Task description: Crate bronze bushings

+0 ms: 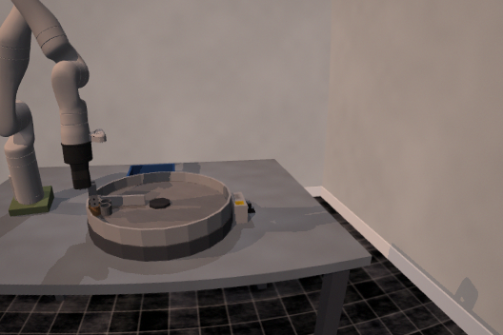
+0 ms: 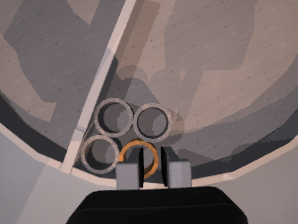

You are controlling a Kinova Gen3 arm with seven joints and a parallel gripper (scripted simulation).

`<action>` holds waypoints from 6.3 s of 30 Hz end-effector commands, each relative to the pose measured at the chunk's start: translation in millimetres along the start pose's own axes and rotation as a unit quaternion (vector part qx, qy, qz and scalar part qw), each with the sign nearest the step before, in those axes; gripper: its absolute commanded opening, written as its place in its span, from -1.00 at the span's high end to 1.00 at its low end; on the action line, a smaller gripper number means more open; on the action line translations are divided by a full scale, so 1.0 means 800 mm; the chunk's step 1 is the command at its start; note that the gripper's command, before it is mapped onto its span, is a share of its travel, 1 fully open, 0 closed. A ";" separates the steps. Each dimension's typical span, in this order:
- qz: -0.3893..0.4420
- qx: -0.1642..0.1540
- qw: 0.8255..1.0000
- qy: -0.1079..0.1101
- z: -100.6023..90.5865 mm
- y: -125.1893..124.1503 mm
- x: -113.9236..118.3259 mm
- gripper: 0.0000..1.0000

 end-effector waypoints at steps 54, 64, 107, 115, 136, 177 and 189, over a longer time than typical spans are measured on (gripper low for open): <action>0.000 0.000 1.000 0.000 0.017 0.000 0.000 0.21; 0.000 0.000 1.000 0.000 0.022 0.000 0.000 0.21; 0.000 0.000 1.000 0.000 0.033 0.000 0.000 0.21; 0.000 0.000 1.000 0.000 0.033 0.000 0.000 1.00; 0.001 0.001 1.000 0.001 0.033 0.000 0.001 1.00; 0.000 0.000 1.000 0.001 0.033 0.000 0.002 1.00; 0.000 0.000 1.000 0.000 0.033 0.001 0.005 1.00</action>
Point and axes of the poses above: the point where the finger pads meet when closed, its own z axis out along the fingers, its own x axis across the jaws, y = z × x, the point moved 10 cm from there along -z, back along the fingers, and after that the axes turned 13 degrees about -z, right-handed, at the moved point
